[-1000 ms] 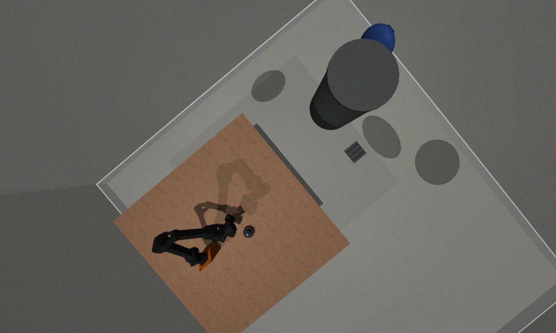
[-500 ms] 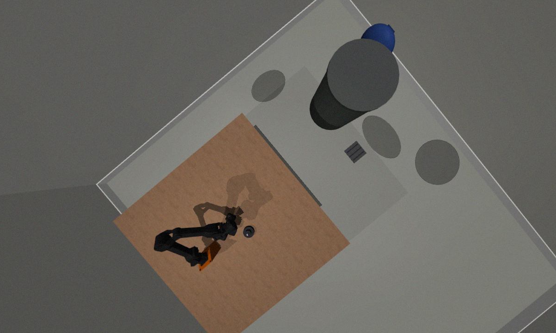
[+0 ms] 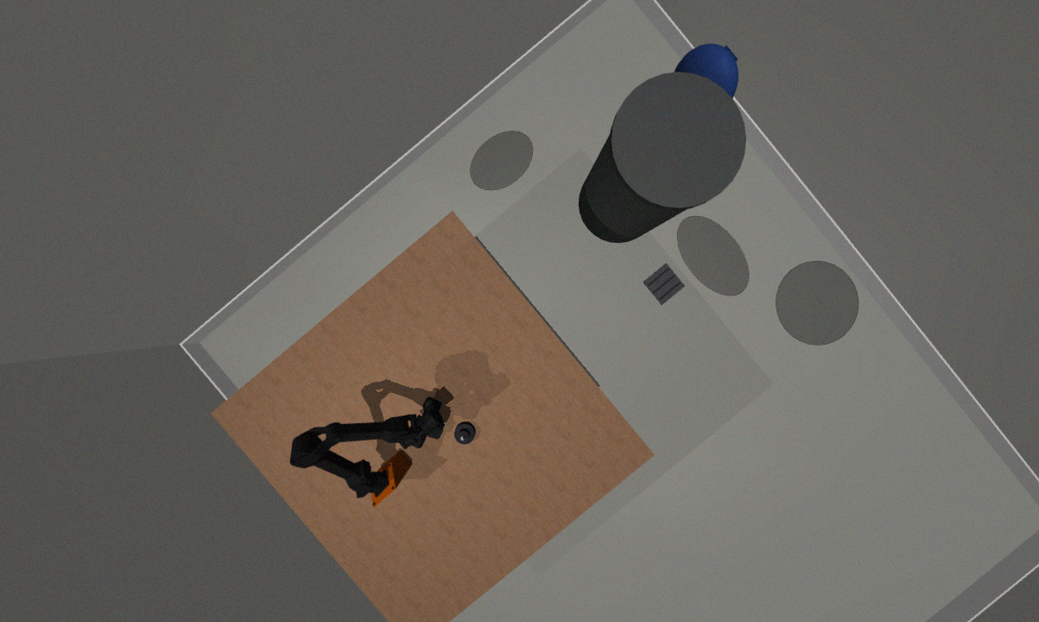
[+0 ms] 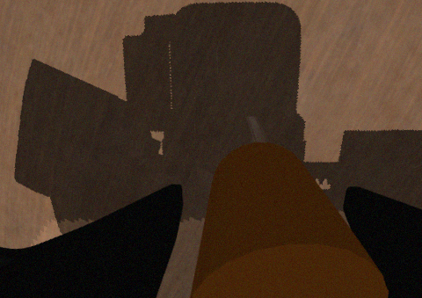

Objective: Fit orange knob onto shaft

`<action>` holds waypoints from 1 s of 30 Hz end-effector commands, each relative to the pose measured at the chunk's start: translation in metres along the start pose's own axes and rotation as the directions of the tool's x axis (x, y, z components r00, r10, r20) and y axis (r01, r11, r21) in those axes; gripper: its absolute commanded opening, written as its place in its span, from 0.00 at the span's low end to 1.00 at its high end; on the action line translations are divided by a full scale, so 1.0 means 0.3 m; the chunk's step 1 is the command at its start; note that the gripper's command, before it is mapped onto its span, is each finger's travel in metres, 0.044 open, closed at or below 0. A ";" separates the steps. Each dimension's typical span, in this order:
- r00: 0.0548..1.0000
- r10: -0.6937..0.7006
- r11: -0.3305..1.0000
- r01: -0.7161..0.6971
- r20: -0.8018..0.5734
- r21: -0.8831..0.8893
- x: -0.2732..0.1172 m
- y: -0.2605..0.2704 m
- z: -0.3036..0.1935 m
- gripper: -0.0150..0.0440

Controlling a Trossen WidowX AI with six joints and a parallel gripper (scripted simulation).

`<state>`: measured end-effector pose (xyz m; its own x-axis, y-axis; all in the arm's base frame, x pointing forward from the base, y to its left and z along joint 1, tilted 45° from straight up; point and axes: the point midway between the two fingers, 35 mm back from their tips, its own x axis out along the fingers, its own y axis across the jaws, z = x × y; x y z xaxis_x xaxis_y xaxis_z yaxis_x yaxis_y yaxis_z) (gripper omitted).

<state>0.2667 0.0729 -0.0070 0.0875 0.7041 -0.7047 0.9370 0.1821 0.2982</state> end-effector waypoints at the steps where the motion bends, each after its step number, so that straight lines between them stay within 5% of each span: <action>1: 1.000 0.002 1.000 -0.002 -0.004 0.005 0.002 0.000 -0.002 0.64; 9: 1.000 0.002 1.000 -0.002 -0.004 0.005 0.002 0.000 -0.002 0.49; 14: 0.999 0.040 0.998 -0.041 0.029 0.047 -0.030 0.017 0.036 0.26; 30: 0.999 0.020 0.999 -0.021 0.033 0.034 -0.251 0.062 0.031 0.25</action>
<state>0.2794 0.0265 0.0316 0.1144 0.6883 -0.7164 0.9506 0.1337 0.2802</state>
